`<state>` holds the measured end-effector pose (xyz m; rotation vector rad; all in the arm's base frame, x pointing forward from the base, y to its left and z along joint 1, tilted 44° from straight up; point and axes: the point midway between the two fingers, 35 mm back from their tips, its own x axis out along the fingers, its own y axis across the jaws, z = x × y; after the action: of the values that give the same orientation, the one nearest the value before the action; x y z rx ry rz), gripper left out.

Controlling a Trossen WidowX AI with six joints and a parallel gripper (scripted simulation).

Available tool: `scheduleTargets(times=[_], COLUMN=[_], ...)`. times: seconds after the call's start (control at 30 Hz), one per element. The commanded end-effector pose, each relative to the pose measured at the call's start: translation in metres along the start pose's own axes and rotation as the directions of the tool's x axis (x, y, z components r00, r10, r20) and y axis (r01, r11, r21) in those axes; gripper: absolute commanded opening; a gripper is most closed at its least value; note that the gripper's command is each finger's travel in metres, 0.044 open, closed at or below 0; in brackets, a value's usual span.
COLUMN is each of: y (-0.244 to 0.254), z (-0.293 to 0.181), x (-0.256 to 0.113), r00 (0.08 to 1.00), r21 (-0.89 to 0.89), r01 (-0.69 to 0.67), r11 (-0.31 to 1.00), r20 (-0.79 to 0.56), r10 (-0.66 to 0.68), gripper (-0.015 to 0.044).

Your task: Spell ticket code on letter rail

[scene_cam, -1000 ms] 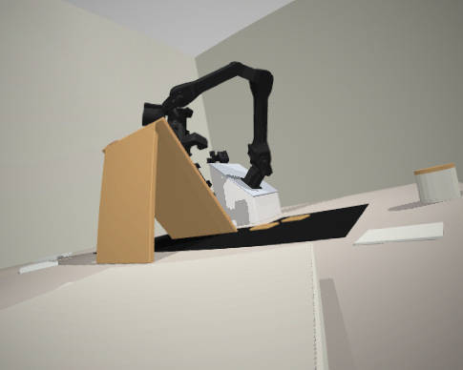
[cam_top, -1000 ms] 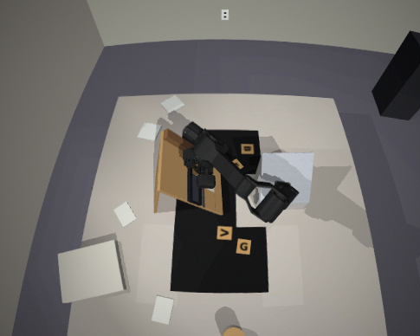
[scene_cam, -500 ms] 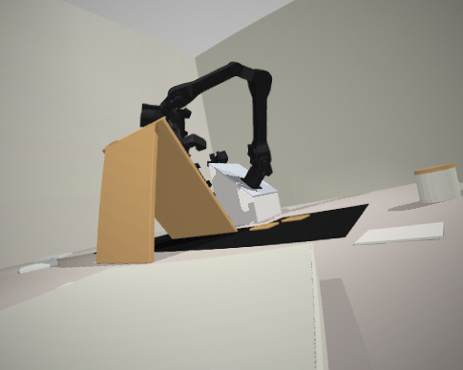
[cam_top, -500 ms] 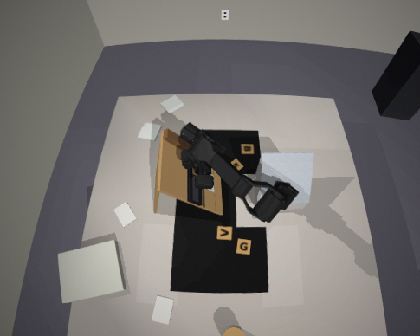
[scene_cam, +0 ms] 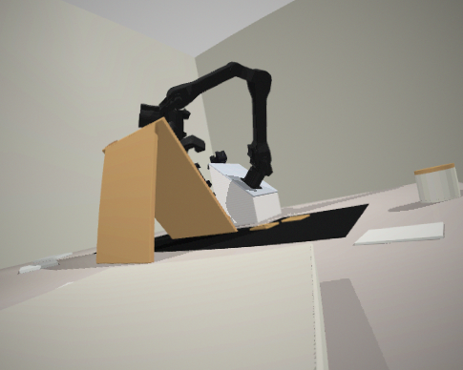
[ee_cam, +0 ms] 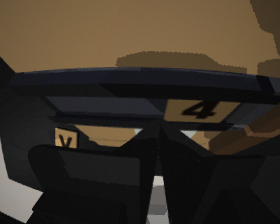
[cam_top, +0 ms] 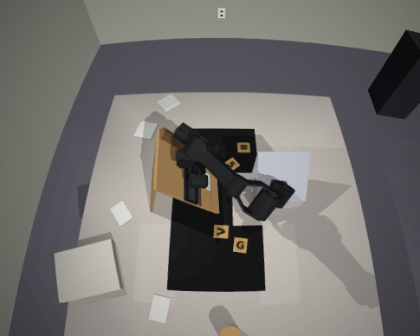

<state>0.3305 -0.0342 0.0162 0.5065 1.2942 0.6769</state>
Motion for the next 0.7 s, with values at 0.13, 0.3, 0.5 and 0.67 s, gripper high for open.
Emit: scheduleTargets(times=[0.13,0.3,0.5,0.67], y=[0.0008,0.0011,0.0014,0.0016], z=[0.0034,0.0049,0.0068,0.0084], x=[0.0032,0.0052,0.0075,0.0094], r00=[1.000,1.000,1.000,1.000], r21=[0.002,0.001,0.001,0.001], r01=[-0.002,-0.002,-0.002,-0.002], r11=[1.000,1.000,1.000,1.000], r20=[0.004,0.004,0.004,0.004], r10=[0.002,0.002,0.002,0.002], gripper=[0.0000,0.0000,0.0000,0.0000])
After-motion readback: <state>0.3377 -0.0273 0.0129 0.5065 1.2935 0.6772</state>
